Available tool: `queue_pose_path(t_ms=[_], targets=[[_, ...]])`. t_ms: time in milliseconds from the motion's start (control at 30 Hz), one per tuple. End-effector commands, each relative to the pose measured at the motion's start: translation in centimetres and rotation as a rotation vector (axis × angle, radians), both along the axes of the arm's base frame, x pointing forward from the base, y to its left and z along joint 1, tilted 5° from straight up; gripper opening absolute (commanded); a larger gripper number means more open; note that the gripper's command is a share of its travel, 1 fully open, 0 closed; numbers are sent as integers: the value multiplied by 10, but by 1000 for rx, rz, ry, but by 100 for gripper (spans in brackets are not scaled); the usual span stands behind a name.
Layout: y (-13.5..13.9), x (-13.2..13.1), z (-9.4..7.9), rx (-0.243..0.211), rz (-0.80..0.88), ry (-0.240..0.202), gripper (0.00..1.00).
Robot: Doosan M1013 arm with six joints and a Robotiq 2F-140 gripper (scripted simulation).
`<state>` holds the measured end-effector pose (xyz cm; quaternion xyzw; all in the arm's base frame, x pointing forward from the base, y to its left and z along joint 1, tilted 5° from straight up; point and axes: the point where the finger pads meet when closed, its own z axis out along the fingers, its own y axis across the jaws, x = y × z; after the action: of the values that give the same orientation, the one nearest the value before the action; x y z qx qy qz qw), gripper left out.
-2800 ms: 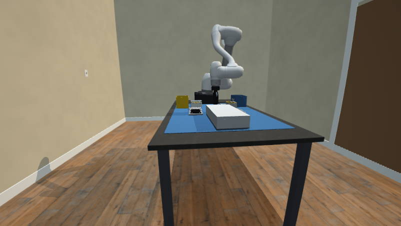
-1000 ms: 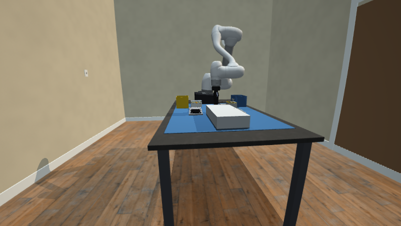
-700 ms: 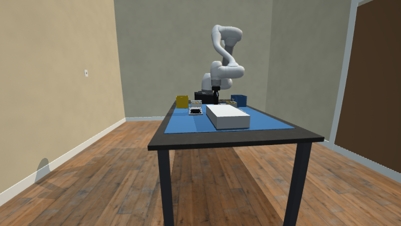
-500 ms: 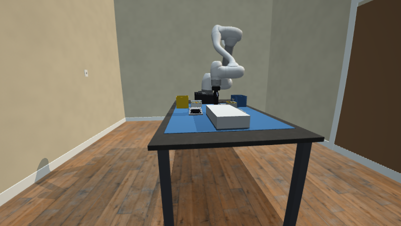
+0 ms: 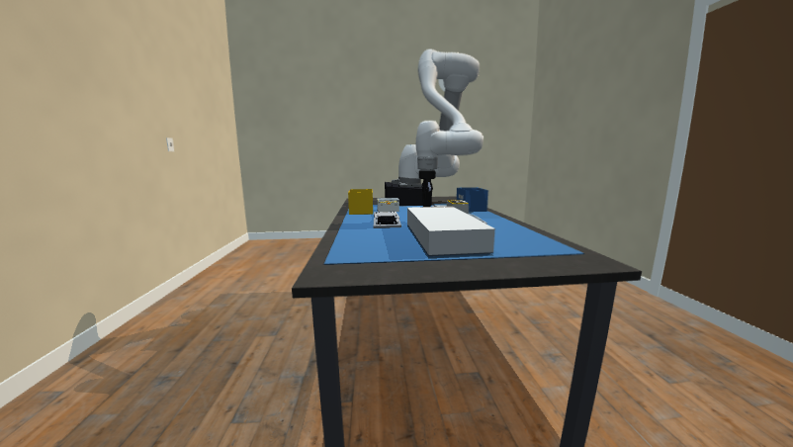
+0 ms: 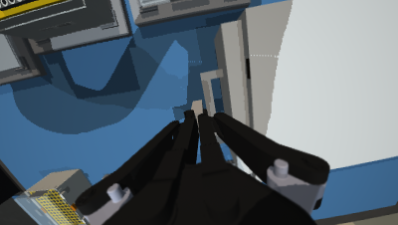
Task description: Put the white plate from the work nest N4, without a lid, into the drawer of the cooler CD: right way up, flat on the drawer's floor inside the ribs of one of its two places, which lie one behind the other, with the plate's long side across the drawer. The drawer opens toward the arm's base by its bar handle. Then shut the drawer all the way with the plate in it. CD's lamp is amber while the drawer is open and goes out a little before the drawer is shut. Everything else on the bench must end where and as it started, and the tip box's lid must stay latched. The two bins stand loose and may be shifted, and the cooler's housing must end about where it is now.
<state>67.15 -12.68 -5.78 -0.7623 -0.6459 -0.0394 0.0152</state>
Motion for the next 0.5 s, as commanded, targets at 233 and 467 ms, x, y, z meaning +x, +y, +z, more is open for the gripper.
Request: queue_pose_path(t_ms=[233,467], targets=[[2,-3,1,-1,0,-2,0],[4,-13,0,-1,0,-2,0]])
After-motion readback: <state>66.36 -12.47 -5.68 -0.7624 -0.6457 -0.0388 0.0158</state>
